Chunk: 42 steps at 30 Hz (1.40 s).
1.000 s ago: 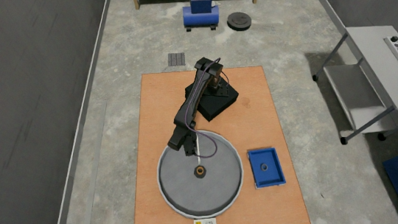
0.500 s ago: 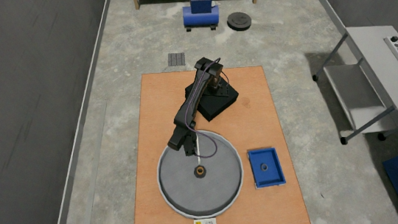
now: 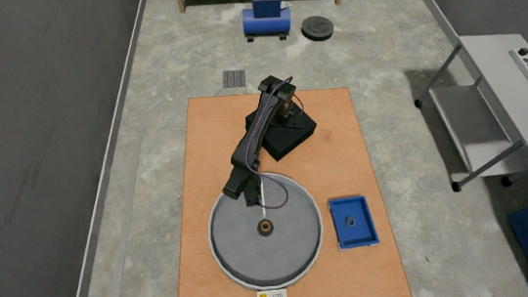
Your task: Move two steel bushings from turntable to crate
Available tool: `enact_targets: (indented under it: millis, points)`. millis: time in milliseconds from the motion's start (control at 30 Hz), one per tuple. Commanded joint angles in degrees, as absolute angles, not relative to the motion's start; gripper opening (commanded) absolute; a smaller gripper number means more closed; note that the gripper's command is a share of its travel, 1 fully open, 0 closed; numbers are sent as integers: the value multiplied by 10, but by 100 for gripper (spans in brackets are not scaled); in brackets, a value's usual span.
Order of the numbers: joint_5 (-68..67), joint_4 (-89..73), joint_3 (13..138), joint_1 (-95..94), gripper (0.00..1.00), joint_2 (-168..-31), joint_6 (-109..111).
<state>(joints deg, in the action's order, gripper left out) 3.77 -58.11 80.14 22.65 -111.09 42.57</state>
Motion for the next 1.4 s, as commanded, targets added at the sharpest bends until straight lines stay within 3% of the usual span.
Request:
enact_targets:
  millis: [0,1367]
  points:
    - [48,-578,801,232,13,-1088,430]
    - [49,-530,778,223,13,-1104,423]
